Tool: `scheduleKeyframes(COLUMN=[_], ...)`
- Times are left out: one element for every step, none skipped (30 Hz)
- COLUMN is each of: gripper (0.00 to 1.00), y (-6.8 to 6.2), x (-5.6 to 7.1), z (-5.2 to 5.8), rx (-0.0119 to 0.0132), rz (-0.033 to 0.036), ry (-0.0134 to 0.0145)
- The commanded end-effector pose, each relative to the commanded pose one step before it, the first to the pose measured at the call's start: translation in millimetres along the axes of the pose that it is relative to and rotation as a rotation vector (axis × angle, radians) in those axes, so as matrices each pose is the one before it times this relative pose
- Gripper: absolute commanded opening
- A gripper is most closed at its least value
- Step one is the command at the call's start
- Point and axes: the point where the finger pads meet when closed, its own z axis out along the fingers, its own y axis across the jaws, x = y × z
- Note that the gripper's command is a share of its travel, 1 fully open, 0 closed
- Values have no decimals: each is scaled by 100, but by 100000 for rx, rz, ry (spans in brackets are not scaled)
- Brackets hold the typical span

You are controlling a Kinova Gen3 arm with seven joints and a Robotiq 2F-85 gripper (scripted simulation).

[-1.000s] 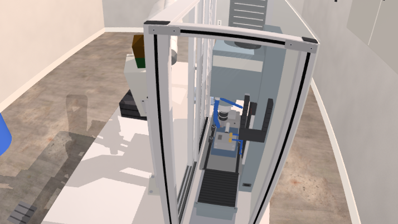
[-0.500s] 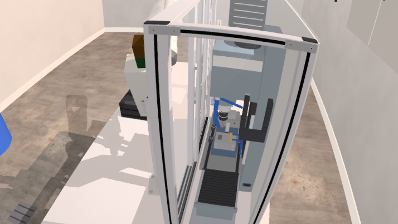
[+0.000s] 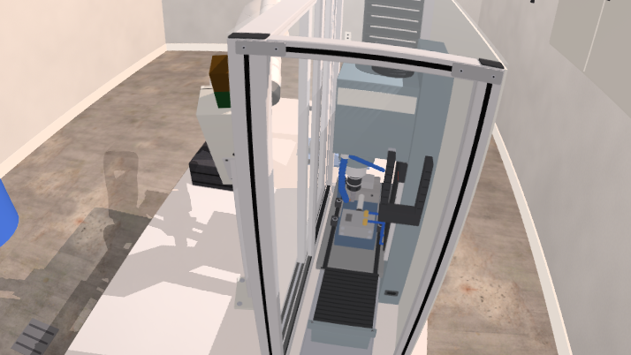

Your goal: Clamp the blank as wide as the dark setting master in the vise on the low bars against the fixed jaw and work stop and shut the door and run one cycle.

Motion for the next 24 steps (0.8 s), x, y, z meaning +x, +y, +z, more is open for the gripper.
scheduleKeyframes(gripper=[10,10,10,10,10,10,10,10,10,10,10,10,10,10,10,10,10,10,10,10,10,10,10,10], y=[-59,0,0,0,0,0,0,0,0,0,0,0,0,0,0,0,0,0,0,0,0,0,0,0], x=[-8,0,0,0,0,0,0,0,0,0,0,0,0,0,0,0,0,0,0,0,0,0,0,0], z=[-1,0,80,80,80,80,80,0,0,0,0,0,0,0,0,0,0,0,0,60,60,60,60,60], rx=[110,0,0,0,0,0,0,0,0,0,0,0,0,0,0,0,0,0,0,0,0,0,0,0], rz=[53,0,0,0,0,0,0,0,0,0,0,0,0,0,0,0,0,0,0,0,0,0,0,0], ry=[-38,0,0,0,0,0,0,0,0,0,0,0,0,0,0,0,0,0,0,0,0,0,0,0])
